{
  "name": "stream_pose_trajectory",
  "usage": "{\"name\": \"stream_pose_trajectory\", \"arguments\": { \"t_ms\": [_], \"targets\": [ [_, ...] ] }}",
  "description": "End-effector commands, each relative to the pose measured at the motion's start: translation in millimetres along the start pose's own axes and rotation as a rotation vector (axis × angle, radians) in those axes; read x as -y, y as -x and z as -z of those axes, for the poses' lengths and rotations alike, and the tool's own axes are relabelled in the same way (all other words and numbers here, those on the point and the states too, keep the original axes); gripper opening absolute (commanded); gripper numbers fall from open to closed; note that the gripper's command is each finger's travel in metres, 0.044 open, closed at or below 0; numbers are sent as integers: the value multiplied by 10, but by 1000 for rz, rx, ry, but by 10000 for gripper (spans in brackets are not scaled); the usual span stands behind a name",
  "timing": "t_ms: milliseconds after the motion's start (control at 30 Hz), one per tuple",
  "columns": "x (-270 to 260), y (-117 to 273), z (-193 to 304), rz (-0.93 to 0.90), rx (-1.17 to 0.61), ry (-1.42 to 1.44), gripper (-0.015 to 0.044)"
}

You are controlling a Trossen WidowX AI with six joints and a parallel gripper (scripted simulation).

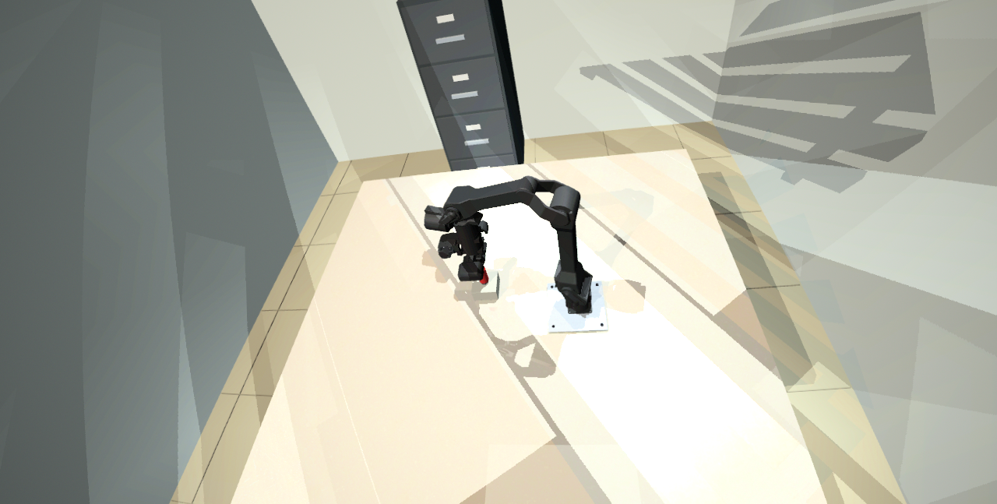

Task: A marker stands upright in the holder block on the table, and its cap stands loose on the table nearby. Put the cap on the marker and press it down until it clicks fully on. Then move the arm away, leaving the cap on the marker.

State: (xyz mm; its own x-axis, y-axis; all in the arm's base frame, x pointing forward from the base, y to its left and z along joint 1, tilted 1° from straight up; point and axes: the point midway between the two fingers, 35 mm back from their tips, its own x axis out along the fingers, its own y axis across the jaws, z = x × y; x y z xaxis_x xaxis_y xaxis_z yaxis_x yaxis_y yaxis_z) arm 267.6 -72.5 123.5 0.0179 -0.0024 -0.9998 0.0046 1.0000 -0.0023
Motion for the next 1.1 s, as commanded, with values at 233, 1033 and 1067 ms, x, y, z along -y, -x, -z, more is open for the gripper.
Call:
{"name": "stream_pose_trajectory", "arguments": {
  "t_ms": [233, 1033, 1067],
  "targets": [
    [12, 514, -41, 0, 0, 0, 0],
    [1, 900, -9, 0, 0, 0, 420],
    [1, 900, -9, 0, 0, 0, 440]
  ]
}}
